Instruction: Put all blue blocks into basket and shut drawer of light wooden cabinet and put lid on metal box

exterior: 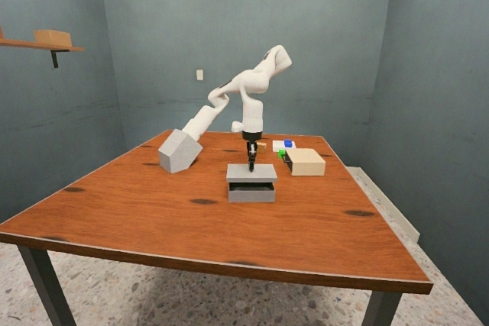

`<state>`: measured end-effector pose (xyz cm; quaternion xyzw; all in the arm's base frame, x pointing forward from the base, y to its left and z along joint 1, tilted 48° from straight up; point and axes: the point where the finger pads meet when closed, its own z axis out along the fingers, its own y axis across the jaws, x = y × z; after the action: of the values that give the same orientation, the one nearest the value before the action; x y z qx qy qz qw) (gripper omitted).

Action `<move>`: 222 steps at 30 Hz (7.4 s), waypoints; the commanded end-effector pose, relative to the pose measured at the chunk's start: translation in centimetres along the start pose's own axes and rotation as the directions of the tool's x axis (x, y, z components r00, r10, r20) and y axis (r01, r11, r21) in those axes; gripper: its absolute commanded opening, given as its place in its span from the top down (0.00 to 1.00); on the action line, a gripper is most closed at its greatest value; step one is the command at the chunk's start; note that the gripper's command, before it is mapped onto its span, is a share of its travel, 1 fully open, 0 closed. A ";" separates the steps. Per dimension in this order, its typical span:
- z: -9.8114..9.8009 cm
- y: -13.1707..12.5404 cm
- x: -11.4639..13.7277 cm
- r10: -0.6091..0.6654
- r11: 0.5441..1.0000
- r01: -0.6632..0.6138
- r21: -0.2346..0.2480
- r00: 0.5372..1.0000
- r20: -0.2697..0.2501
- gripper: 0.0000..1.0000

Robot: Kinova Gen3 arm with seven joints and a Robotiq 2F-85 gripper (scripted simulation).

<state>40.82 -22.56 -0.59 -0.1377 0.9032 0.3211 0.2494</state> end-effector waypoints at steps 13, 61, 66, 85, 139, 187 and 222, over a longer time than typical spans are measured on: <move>1.0 -0.2 -0.1 -0.004 1.000 0.004 0.006 1.000 0.003 0.90; 1.0 -0.2 -0.1 -0.004 1.000 0.004 0.005 1.000 0.003 0.90; 1.0 -0.1 -0.1 -0.004 1.000 0.004 0.005 1.000 0.003 0.90; 1.0 0.0 -0.2 -0.004 1.000 0.004 0.006 1.000 0.003 0.90; 2.4 0.0 -0.1 -0.004 1.000 0.004 0.005 1.000 0.003 0.90; 5.1 0.0 -0.2 -0.004 1.000 0.004 0.005 1.000 0.004 0.90; 5.5 0.0 -0.2 -0.004 1.000 0.004 0.005 1.000 0.004 0.90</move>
<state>42.87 -18.87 -4.13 -0.1388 0.9028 0.3214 0.2498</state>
